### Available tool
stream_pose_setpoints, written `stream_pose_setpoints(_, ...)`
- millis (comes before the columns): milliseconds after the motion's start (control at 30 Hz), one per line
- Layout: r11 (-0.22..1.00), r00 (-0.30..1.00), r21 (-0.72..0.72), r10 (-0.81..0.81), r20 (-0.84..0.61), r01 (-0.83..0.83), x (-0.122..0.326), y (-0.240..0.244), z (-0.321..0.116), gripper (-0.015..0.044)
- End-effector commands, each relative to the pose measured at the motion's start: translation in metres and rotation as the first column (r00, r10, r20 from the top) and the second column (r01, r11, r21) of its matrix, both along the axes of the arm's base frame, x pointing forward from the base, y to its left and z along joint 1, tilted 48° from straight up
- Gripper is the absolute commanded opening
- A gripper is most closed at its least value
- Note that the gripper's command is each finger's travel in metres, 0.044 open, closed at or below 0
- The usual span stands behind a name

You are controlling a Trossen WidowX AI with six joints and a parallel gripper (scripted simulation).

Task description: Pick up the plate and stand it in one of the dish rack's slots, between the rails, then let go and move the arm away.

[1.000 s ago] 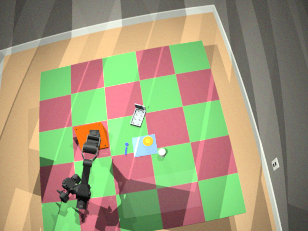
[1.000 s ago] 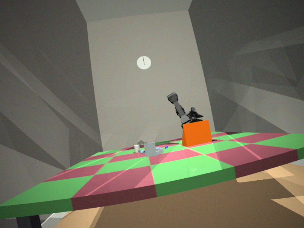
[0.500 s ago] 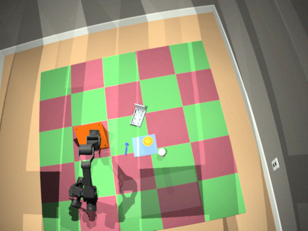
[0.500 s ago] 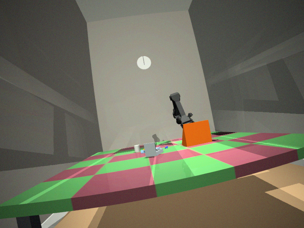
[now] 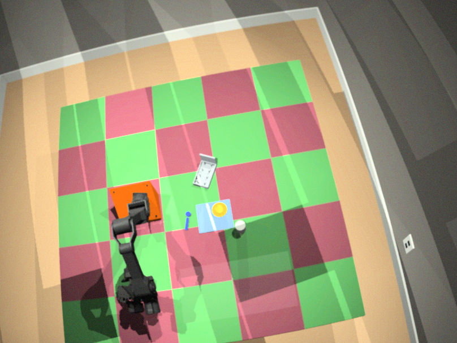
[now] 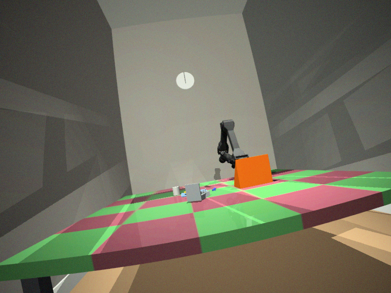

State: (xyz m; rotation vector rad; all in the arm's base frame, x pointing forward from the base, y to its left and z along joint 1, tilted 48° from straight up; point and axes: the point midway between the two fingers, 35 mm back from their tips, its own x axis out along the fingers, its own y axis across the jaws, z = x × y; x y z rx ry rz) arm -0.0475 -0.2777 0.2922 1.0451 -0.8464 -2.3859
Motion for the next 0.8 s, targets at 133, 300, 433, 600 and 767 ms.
stream_pose_setpoints(133,0.974,0.976,0.092,0.21,-0.053,-0.205,0.041,-0.012,-0.005,0.04)
stream_pose_setpoints(300,0.934,0.937,0.148,0.339,-0.084,-0.325,0.067,-0.016,-0.008,0.04)
stream_pose_setpoints(433,0.888,0.891,0.194,0.441,-0.108,-0.417,0.089,-0.017,-0.01,0.04)
stream_pose_setpoints(600,0.816,0.816,0.251,0.562,-0.134,-0.52,0.117,-0.016,-0.012,0.04)
stream_pose_setpoints(767,0.738,0.732,0.314,0.661,-0.163,-0.597,0.141,-0.012,-0.018,0.04)
